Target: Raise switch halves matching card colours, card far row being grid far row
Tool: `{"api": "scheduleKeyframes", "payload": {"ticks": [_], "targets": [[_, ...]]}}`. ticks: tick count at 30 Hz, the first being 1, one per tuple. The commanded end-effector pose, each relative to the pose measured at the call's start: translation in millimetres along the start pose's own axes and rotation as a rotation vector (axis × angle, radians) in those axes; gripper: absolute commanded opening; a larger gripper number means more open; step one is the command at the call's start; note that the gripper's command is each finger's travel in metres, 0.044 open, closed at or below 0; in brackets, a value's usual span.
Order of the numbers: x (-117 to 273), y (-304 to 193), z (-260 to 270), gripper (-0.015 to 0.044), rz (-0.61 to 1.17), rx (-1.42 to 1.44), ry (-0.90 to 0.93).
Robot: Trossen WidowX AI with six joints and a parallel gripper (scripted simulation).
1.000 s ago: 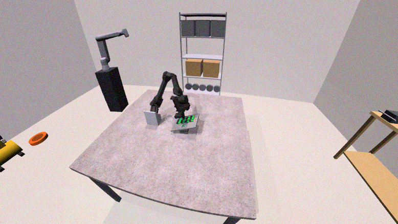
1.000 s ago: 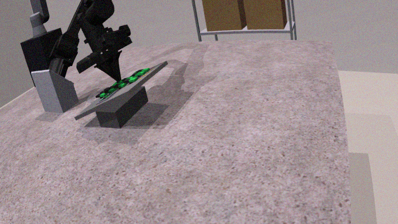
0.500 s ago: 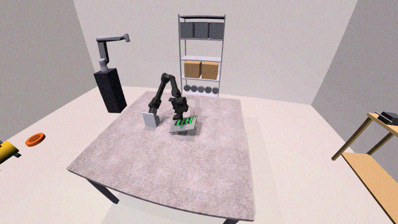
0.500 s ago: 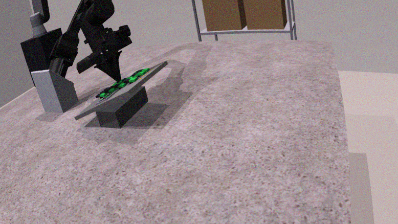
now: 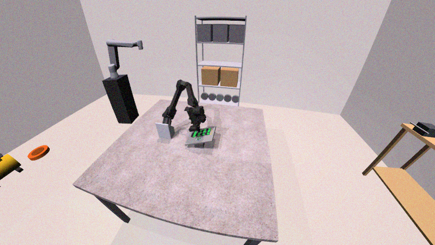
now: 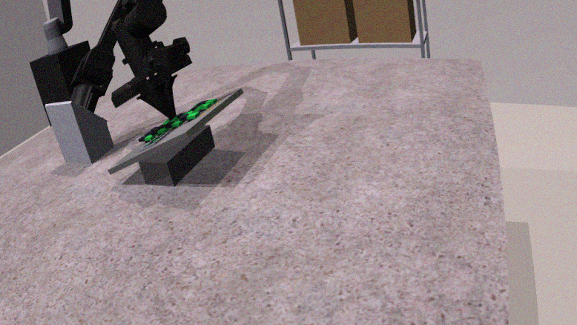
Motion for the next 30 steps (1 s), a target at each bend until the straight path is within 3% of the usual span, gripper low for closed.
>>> {"api": "scheduleKeyframes", "payload": {"ticks": [1,25,30], "targets": [[-0.8,0.0,0.6,0.0,-0.002,-0.004,0.005],[-4.0,0.1,0.7,0.0,-0.002,-0.004,0.005],[50.1,-1.7,-1.2,0.0,-0.021,-0.004,-0.001]]}}
Point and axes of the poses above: the point midway between the two fingers, 35 mm back from their tips, its own x axis back along the fingers, its own z axis across the jaws, y = z × x, the point moved 1 cm from there along x, back along the fingers, and after that the axes turned 3 degrees about x, right-handed, at the moved point
